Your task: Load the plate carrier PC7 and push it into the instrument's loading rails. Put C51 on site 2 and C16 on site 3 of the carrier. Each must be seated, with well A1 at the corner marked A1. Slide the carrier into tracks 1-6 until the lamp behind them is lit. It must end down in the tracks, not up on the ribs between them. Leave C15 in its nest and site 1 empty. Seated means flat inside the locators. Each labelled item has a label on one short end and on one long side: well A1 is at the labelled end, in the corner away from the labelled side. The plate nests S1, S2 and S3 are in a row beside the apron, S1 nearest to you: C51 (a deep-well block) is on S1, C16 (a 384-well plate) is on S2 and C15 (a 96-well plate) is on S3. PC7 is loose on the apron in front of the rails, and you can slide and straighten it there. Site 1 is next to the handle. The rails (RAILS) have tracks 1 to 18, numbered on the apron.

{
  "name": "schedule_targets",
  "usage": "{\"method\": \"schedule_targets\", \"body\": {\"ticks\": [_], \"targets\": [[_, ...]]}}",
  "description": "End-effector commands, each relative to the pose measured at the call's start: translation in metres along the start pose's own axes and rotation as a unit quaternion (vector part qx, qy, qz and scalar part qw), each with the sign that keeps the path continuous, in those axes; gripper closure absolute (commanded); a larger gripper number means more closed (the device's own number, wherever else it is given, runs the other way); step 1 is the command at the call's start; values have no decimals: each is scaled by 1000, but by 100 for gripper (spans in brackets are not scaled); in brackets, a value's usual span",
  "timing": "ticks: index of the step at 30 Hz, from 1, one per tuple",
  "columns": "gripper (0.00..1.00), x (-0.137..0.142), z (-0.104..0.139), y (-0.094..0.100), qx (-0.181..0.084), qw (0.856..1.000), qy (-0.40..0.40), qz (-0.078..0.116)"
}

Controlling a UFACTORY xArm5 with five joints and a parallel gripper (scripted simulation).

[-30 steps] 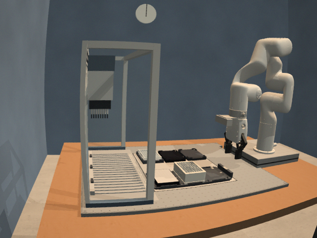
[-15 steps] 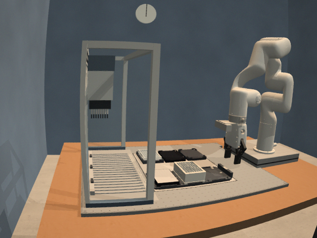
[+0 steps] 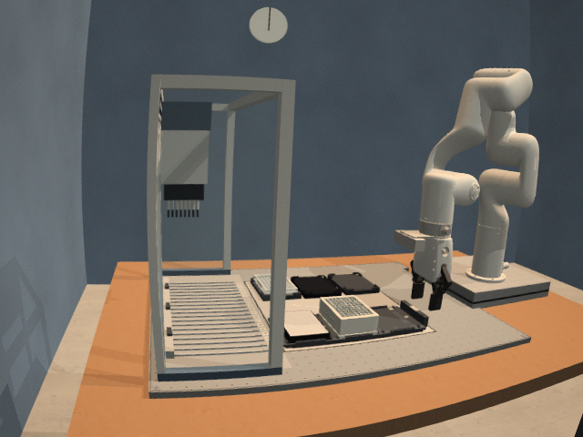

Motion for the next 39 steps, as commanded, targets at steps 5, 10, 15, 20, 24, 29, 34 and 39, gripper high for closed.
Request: {"method": "schedule_targets", "body": {"ticks": [5,10,15,20,24,29,34,39], "targets": [[19,-1,-1,-8,1,1000,0,-1],[19,-1,-1,-8,1,1000,0,-1],[19,-1,-1,-11,1,1000,0,-1],[19,-1,-1,-14,1,1000,0,-1],[19,-1,-1,-15,1,1000,0,-1],[19,-1,-1,-19,1,1000,0,-1],[19,-1,-1,-22,1,1000,0,-1],[19,-1,-1,-24,1,1000,0,-1]]}}
Point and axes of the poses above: the point where the finger pads meet when closed, its own y axis back along the fingers, its own x axis across the jaws, z = x × y, the point moved 10 cm from there along y, back along the fingers, and after that the axes turned 2 degrees about -y, right-handed, at the moved point
